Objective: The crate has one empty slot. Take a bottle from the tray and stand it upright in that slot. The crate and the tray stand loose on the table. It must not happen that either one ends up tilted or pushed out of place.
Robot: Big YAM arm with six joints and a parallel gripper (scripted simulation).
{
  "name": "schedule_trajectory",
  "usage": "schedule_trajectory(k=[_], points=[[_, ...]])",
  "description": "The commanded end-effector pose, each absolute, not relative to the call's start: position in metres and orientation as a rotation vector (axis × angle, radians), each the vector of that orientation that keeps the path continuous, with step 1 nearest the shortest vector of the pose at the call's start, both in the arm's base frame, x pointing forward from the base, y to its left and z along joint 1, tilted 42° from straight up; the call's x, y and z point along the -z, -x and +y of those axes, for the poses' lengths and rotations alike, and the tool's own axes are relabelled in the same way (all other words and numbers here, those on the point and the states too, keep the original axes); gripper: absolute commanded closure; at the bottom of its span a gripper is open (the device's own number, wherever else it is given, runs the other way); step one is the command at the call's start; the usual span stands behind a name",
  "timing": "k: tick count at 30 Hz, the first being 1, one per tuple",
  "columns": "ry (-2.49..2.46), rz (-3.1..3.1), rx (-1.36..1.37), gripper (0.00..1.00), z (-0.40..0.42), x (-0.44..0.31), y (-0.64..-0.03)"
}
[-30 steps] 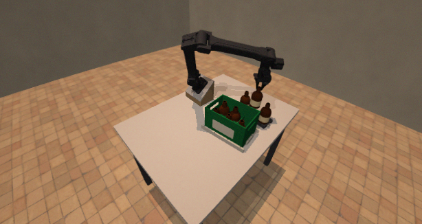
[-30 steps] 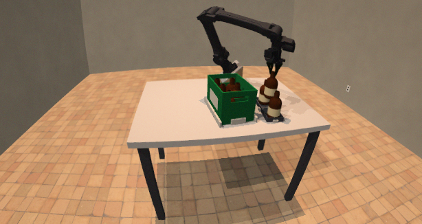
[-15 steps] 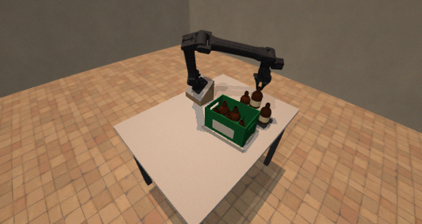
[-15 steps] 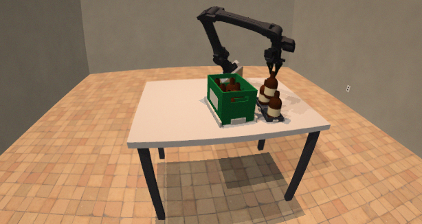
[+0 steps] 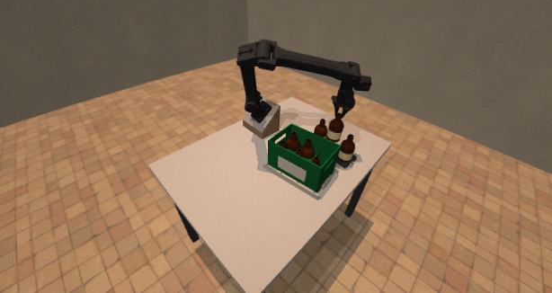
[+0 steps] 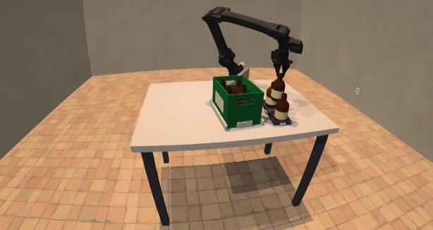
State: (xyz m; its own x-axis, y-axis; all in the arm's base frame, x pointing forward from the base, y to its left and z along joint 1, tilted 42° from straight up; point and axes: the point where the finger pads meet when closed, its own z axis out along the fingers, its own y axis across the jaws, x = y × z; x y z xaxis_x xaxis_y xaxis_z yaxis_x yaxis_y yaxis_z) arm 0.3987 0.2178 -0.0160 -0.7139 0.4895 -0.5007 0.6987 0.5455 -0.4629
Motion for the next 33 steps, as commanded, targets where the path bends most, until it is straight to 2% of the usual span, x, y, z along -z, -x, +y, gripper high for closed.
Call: schedule_trajectory(k=[1, 33], points=[[-0.995, 2.458, 0.838, 1.0, 0.247, -0.008, -0.415], [-0.995, 2.46, 0.832, 1.0, 0.26, -0.023, -0.412]])
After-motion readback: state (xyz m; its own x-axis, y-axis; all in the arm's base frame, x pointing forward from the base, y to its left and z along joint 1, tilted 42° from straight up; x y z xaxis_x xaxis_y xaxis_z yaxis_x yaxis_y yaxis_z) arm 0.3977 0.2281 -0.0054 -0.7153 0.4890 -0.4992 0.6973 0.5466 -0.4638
